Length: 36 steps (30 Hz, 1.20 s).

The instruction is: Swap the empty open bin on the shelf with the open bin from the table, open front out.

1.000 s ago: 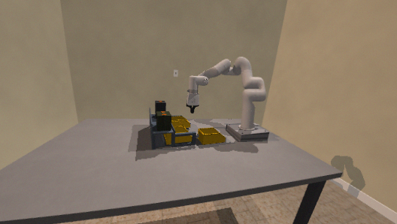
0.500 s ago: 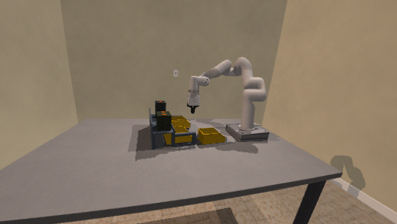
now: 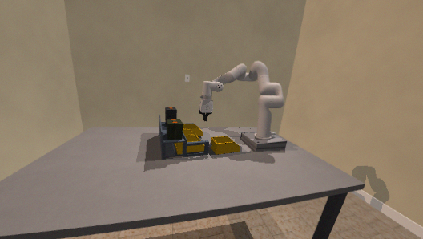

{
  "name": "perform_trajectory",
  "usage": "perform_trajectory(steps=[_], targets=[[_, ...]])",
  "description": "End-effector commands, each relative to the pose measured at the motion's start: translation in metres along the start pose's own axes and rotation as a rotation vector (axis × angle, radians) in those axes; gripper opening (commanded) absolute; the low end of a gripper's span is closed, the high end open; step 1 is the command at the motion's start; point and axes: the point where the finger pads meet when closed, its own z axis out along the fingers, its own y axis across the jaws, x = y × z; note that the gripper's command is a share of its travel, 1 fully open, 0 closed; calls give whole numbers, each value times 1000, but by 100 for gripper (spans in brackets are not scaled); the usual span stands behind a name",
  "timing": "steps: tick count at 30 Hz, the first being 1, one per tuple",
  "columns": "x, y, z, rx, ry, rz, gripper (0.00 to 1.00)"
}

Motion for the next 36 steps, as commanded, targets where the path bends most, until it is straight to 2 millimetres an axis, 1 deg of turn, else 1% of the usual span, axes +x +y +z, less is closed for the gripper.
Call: perform_trajectory(steps=[1,15,24,26,36], targets=[[0,-1,-1,3,2,0,0],[0,-1,0,3,2,0,0],[0,-1,11,3,1,-1,0],[0,-1,11,3,1,-1,0],[0,-1,39,3,1,-1,0]])
